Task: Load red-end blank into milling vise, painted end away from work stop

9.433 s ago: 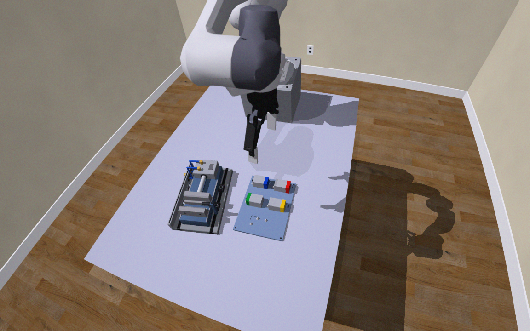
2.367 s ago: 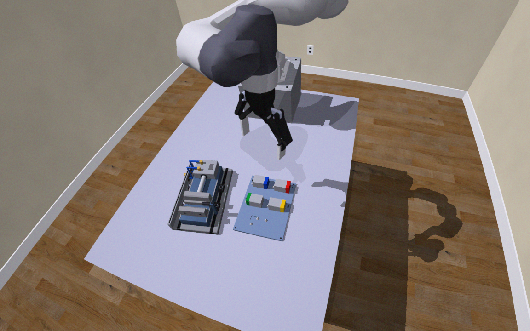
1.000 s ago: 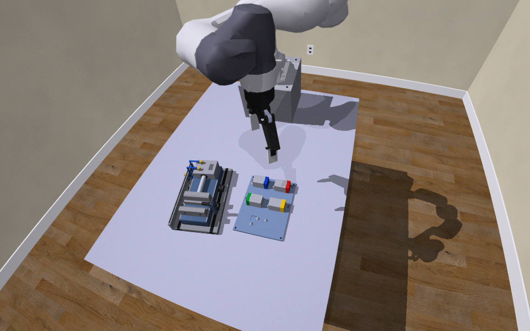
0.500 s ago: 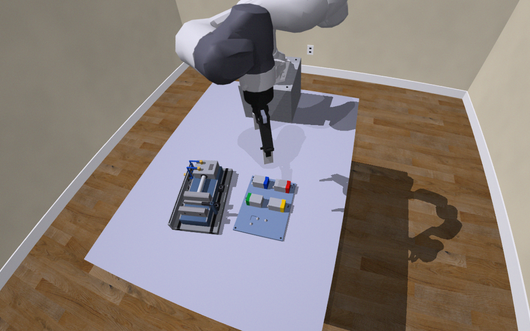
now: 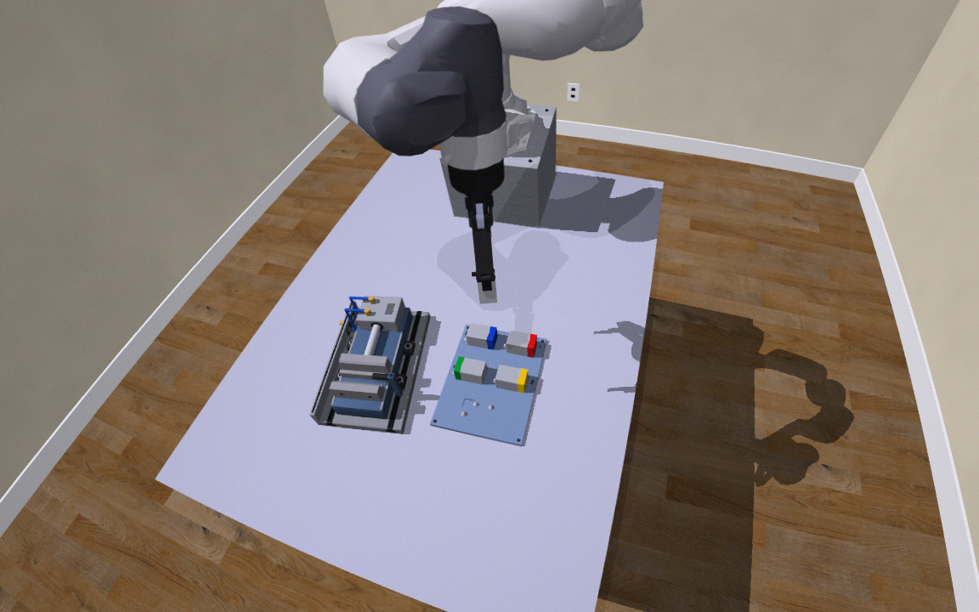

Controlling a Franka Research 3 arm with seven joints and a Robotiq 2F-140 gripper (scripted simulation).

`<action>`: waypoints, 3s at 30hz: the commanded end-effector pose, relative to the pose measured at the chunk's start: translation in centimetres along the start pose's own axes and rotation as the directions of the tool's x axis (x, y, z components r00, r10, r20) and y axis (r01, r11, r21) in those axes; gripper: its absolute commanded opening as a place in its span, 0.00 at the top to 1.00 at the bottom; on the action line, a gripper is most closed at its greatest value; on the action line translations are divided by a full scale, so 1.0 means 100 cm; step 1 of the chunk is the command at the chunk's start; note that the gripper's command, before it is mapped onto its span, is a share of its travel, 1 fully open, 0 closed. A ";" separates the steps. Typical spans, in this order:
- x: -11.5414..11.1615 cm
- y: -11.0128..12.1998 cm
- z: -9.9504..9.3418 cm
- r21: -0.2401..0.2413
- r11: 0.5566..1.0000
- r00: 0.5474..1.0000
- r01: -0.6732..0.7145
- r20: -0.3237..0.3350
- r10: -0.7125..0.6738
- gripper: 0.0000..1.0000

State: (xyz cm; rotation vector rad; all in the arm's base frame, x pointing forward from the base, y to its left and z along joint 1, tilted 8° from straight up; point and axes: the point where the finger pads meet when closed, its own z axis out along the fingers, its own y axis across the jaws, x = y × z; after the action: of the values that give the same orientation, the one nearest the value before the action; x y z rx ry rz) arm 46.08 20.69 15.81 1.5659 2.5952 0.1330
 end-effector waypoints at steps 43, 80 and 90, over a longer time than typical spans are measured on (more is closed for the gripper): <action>0.000 0.000 0.000 0.004 0.951 0.951 -0.310 -0.002 0.310 0.00; -0.029 -0.038 0.000 0.002 0.949 0.949 -0.316 -0.004 0.316 0.00; -0.028 -0.034 0.000 -0.001 0.955 0.955 -0.297 -0.001 0.297 0.00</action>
State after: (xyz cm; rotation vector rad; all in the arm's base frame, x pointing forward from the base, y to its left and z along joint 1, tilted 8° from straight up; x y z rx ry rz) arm 44.32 16.71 15.61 1.9581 2.3342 0.1634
